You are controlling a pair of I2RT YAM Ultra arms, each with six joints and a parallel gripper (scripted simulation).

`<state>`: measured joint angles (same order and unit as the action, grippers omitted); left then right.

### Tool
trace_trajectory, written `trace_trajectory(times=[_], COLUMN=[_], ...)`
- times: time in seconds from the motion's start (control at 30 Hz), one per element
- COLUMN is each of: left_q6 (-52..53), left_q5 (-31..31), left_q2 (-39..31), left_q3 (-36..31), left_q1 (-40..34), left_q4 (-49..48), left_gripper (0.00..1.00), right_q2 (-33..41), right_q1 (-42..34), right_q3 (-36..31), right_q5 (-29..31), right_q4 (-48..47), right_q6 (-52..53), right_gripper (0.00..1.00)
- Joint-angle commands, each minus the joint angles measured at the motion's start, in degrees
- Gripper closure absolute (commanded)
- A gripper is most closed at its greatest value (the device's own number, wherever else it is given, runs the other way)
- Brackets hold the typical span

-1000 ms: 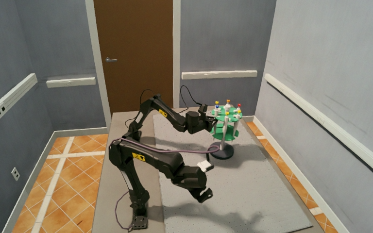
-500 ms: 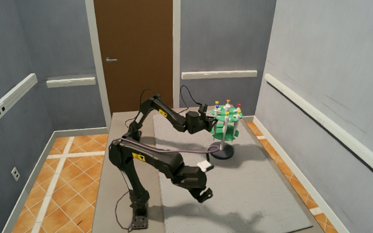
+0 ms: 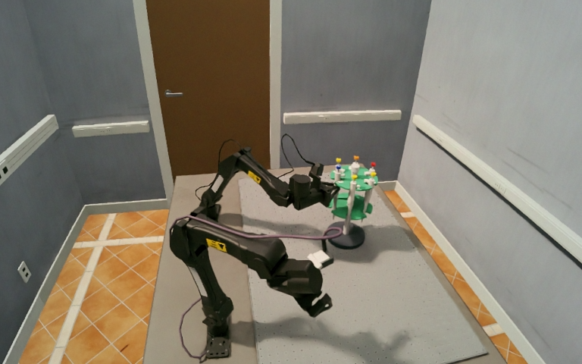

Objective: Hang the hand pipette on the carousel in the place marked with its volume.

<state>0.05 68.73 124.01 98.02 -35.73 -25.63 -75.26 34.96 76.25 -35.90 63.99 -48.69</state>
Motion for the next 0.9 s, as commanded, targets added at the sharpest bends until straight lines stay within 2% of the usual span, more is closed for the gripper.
trace_trajectory(times=[0.0, 0.87], left_q6=[-0.37, -0.27], left_q5=[0.84, 0.97], left_q2=[0.82, 1.36], left_q3=[-0.63, -0.47], left_q1=[0.46, -0.19], left_q4=[-1.5, -2.48], left_gripper=[0.88, 0.88], right_q2=[-0.22, -0.22], right_q1=[0.7, 0.7], right_q3=[0.62, 0.62], right_q5=[-1.21, -1.21], right_q4=[-0.81, -0.81], right_q6=[-0.39, -0.39], right_gripper=[0.0, 0.0])
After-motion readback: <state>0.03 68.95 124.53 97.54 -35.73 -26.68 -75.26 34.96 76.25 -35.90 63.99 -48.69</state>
